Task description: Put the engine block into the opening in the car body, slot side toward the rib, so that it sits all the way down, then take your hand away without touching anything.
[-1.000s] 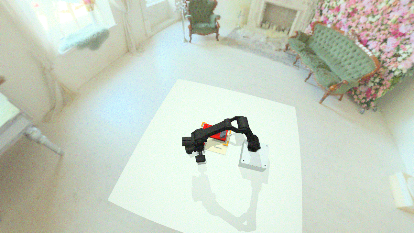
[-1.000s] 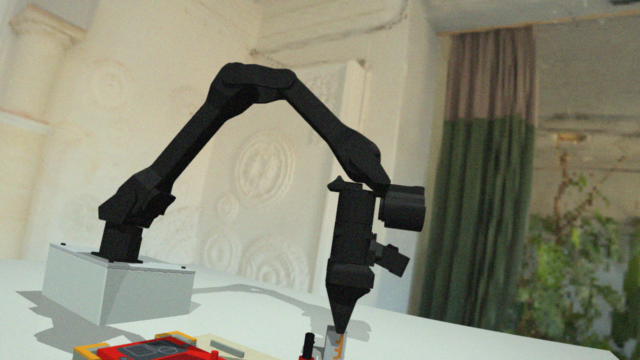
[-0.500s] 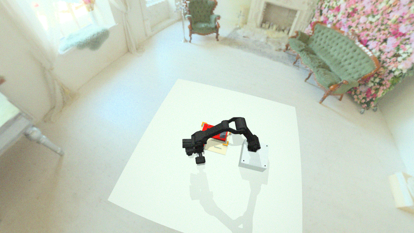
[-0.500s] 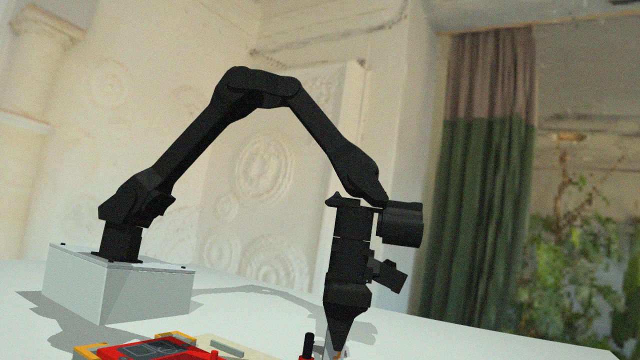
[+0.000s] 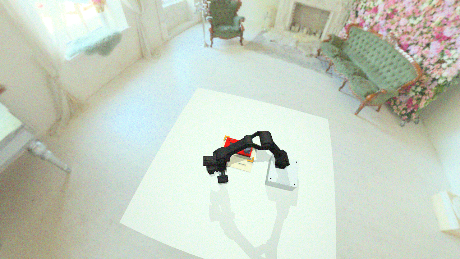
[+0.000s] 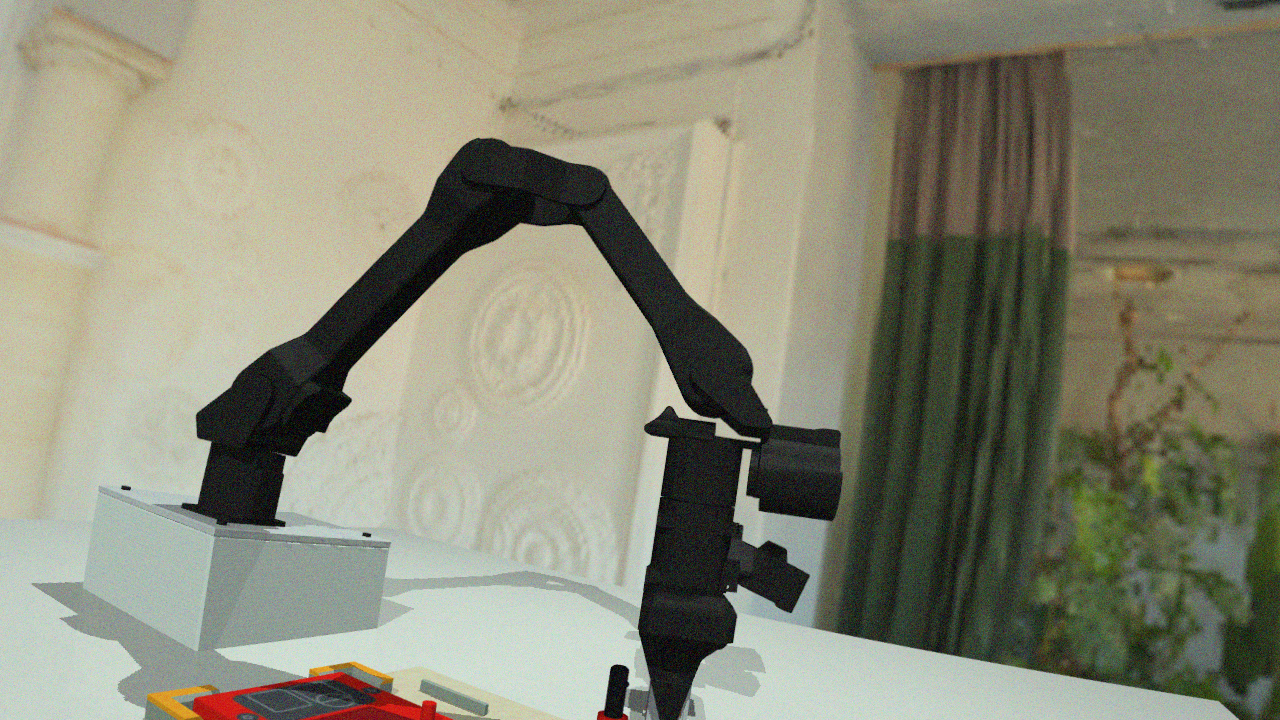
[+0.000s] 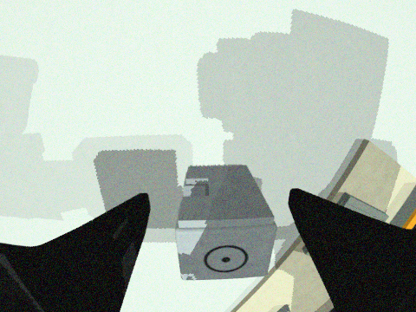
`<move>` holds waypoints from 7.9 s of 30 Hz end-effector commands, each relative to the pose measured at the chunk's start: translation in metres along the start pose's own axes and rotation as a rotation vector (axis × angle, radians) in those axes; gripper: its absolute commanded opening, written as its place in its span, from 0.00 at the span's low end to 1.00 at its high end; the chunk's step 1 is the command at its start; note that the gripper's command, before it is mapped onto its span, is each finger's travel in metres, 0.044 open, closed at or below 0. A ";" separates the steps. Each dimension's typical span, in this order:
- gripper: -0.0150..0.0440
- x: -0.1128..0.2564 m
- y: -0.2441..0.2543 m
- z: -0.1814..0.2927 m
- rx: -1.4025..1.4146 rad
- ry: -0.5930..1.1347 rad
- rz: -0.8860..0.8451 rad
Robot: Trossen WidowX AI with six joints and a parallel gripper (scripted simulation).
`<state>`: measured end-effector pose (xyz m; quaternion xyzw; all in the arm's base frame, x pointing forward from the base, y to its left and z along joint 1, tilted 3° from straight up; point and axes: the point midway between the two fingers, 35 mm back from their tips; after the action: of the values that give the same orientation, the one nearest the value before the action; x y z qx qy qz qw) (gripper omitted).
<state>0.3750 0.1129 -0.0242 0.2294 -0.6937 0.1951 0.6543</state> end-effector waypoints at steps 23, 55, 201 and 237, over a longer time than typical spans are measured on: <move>0.25 0.022 -0.002 -0.003 -0.003 -0.002 -0.002; 0.25 0.123 -0.006 0.003 -0.003 -0.001 -0.001; 0.25 0.007 -0.006 0.008 -3.145 0.003 0.000; 1.00 -0.002 -0.007 0.006 -3.143 0.000 -0.004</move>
<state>0.3738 0.1039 -0.0293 0.6525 0.1951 0.6955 -0.2290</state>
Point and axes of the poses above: the point midway between the two fingers, 35 mm back from their tips, its own x axis back along the fingers, its own y axis across the jaws, z = x × y, and after that the axes turned 14 degrees about x, right-handed
